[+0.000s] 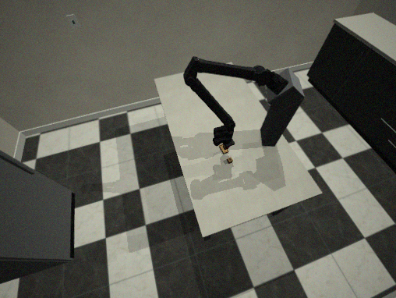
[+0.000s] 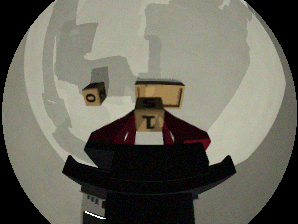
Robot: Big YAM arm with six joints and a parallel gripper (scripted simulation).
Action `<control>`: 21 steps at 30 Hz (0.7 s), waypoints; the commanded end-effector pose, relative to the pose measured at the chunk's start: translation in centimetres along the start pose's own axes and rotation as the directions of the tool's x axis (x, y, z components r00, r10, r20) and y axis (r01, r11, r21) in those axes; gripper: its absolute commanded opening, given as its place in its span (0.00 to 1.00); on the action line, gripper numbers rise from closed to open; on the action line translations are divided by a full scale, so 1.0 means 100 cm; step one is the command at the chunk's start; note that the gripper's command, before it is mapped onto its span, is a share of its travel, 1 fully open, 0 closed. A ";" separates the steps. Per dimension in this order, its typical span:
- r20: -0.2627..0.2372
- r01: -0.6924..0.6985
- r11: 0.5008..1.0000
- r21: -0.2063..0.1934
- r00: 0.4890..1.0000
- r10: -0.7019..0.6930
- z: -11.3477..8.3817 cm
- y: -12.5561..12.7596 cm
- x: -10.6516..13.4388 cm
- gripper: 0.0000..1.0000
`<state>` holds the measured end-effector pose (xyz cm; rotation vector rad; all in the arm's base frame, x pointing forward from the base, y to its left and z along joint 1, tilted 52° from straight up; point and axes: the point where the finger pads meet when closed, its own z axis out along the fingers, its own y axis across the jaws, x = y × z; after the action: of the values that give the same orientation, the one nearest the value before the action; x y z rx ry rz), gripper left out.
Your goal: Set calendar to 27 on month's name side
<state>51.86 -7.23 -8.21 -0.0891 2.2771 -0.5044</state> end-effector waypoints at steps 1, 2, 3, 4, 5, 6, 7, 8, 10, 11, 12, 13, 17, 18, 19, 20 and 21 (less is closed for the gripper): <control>-0.005 0.007 1.000 0.000 1.000 -0.007 0.005 -0.001 0.006 0.27; -0.005 0.008 1.000 -0.001 1.000 -0.008 0.005 -0.001 0.006 0.27; -0.009 0.010 1.000 -0.002 1.000 -0.010 0.005 0.000 0.008 0.27; -0.011 0.010 1.000 -0.002 1.000 -0.010 0.005 -0.001 0.009 0.27; -0.008 0.008 1.000 0.000 1.000 -0.008 0.007 -0.002 0.008 0.27; -0.006 0.007 1.000 0.001 1.000 -0.007 0.008 -0.002 0.006 0.27; -0.005 0.006 1.000 0.002 1.000 -0.006 0.009 -0.003 0.006 0.27; -0.005 0.007 1.000 0.001 1.000 -0.007 0.010 -0.002 0.006 0.27; -0.005 0.009 1.000 -0.001 1.000 -0.009 0.011 -0.001 0.006 0.27; -0.004 0.009 1.000 -0.001 1.000 -0.009 0.012 -0.001 0.006 0.27; -0.004 0.009 1.000 -0.001 1.000 -0.009 0.012 -0.001 0.006 0.27; -0.004 0.009 1.000 -0.001 1.000 -0.009 0.012 -0.001 0.006 0.27; -0.005 0.006 1.000 0.002 1.000 -0.006 0.016 -0.003 0.006 0.27; -0.005 0.006 1.000 0.002 1.000 -0.006 0.017 -0.003 0.006 0.27; -0.006 0.008 1.000 0.001 1.000 -0.008 0.018 -0.002 0.007 0.27; -0.005 0.009 1.000 -0.001 1.000 -0.009 0.018 -0.001 0.006 0.27; -0.004 0.010 1.000 -0.002 1.000 -0.010 0.019 0.000 0.006 0.27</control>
<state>53.04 -7.77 -8.97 -0.0870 2.2738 -0.5051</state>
